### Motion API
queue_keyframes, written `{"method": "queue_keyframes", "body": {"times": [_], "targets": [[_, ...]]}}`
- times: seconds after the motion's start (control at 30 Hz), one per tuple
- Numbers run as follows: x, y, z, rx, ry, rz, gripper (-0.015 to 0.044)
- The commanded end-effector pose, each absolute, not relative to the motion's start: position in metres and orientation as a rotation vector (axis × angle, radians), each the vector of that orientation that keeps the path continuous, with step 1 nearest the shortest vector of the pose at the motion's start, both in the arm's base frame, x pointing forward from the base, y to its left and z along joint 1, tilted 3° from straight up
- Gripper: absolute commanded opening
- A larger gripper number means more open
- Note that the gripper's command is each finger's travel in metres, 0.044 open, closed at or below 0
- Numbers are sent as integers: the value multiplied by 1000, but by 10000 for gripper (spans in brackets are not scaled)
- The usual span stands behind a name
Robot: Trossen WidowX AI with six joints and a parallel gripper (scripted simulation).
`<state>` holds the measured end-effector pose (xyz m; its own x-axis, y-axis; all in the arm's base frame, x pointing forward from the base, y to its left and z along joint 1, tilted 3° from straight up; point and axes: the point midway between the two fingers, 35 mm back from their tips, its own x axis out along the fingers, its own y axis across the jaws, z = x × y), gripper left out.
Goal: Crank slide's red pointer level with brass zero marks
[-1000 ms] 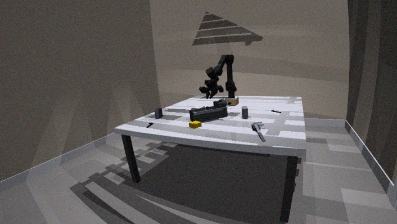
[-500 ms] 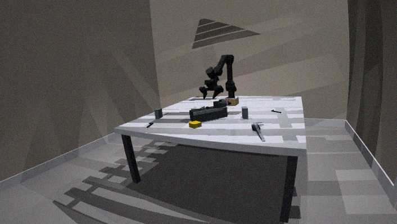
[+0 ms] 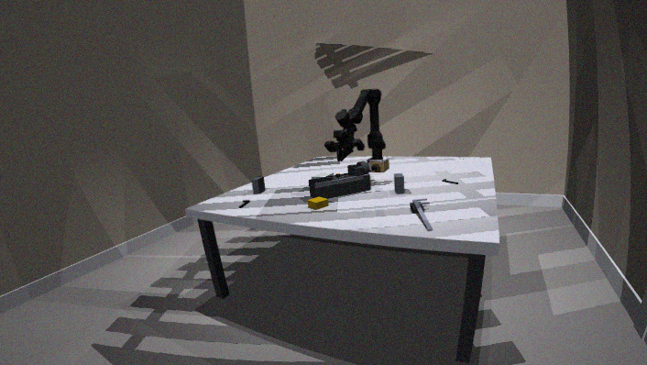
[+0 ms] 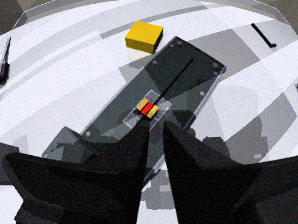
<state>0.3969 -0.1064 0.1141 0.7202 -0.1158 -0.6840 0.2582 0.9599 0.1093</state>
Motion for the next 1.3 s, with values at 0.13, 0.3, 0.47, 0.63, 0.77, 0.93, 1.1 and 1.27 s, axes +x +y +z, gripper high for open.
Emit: {"method": "queue_keyframes", "body": {"times": [0.13, 0.3, 0.47, 0.63, 0.77, 0.93, 1.1, 1.27], "targets": [[397, -106, 114, 203, 739, -208, 0], [397, -106, 114, 204, 739, -208, 0], [397, -106, 114, 204, 739, -208, 0], [397, -106, 114, 204, 739, -208, 26], [397, -106, 114, 204, 739, -208, 131], [397, -106, 114, 204, 739, -208, 262], [397, -106, 114, 204, 739, -208, 394], [397, -106, 114, 204, 739, -208, 387]]}}
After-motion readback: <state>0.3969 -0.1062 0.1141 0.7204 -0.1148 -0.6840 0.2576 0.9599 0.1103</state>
